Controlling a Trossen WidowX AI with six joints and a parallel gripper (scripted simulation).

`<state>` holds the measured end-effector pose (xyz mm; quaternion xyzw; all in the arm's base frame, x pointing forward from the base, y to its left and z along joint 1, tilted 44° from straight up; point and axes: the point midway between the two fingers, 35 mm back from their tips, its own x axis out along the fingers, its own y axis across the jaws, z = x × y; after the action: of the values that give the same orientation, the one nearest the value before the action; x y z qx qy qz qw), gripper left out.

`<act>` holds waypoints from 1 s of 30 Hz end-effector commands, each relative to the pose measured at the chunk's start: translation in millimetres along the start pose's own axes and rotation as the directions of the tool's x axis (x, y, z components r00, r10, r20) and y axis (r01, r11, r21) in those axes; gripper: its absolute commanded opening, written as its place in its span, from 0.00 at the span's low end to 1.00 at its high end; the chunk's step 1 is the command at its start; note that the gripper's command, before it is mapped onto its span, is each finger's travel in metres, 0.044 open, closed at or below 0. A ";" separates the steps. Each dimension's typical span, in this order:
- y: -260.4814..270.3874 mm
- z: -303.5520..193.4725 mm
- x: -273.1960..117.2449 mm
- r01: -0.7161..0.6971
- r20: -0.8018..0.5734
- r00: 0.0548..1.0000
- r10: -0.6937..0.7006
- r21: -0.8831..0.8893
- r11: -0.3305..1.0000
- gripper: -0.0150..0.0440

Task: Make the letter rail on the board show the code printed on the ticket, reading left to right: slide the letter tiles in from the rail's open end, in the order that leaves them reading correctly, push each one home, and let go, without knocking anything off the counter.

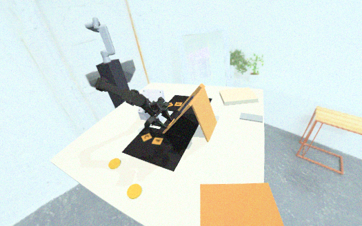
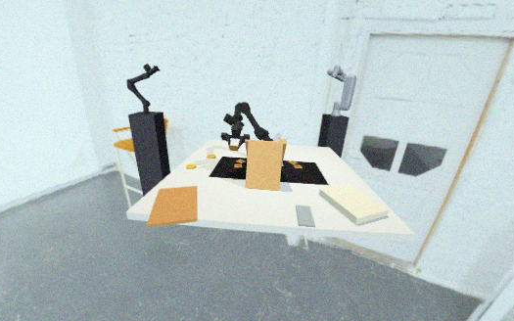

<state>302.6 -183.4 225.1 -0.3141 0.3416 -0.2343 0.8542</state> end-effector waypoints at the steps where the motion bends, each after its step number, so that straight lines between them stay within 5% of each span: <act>1: 2.1 -1.4 0.4 0.004 -0.004 1.000 -0.004 0.003 1.000 0.25; 30: 16.8 -1.7 1.3 0.003 -0.004 1.000 -0.003 0.004 1.000 0.25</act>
<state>305.5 -173.6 213.3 -0.3137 0.3421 -0.2340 0.8543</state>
